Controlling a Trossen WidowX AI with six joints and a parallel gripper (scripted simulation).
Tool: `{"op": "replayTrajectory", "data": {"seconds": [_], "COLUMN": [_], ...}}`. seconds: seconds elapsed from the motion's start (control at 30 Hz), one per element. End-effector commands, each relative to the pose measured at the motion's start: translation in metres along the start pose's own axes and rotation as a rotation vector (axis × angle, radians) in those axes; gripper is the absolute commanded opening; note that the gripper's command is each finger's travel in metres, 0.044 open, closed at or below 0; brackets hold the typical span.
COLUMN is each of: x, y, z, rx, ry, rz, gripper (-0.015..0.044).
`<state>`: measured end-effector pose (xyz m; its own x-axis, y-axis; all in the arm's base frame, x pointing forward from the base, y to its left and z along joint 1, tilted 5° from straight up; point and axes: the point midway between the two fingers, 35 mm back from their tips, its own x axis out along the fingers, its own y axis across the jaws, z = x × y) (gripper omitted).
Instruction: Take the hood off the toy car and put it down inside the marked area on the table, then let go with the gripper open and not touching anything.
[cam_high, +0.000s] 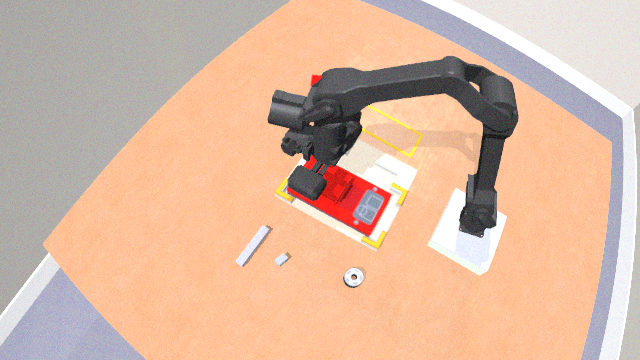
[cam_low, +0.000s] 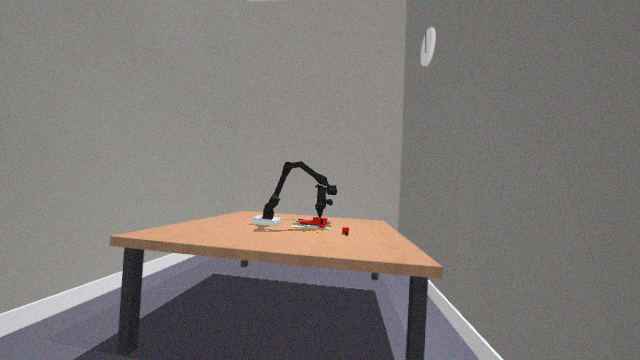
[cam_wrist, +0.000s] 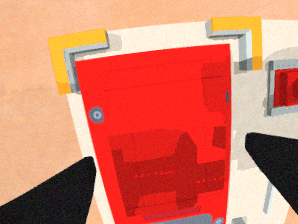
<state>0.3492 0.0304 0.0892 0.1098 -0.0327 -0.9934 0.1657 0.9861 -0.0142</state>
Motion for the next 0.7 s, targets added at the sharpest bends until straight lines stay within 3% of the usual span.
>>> {"op": "replayTrajectory", "data": {"seconds": [0.0,0.67], "x": [0.0039,0.0125], "y": [0.0001,0.0002], "z": [-0.0014,-0.0013], "rx": [-0.003,-0.003], "ry": [0.005,0.005], "rz": [0.003,0.003], "gripper": [0.0440,0.0440]}}
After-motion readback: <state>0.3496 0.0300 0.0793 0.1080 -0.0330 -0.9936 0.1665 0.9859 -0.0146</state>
